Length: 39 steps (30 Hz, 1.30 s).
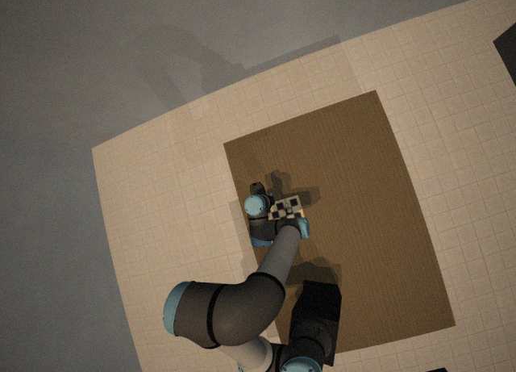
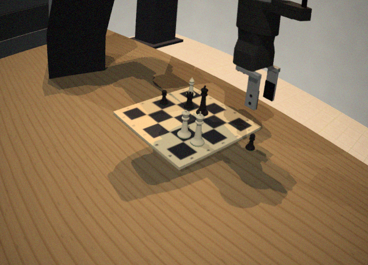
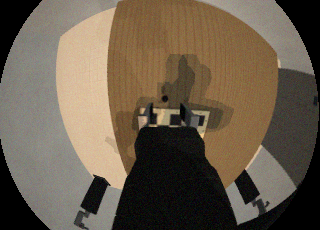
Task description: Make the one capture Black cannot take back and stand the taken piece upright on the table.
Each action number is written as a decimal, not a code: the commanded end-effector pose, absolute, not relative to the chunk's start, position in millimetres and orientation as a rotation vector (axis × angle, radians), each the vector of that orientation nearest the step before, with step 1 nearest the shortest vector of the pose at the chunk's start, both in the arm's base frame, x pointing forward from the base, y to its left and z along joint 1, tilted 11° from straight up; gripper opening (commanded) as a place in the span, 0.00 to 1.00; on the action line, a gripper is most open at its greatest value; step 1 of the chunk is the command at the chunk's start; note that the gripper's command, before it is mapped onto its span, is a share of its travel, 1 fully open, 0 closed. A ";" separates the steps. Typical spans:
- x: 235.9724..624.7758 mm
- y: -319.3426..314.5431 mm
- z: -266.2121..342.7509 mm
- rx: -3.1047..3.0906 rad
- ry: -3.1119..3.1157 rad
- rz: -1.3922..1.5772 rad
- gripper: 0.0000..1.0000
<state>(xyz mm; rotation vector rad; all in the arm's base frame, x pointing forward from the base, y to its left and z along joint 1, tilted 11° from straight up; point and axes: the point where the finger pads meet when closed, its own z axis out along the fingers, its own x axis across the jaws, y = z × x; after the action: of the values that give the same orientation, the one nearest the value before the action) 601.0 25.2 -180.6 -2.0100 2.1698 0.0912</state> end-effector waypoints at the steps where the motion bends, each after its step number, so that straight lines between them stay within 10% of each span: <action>1: 598.5 23.7 -180.2 -2.048 2.133 0.088 1.00; 39: 572.7 14.5 -177.0 -2.748 1.072 -0.035 1.00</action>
<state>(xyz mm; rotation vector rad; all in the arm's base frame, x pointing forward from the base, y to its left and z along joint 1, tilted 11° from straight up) 579.8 17.2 -177.7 -2.6502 1.3105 -0.0159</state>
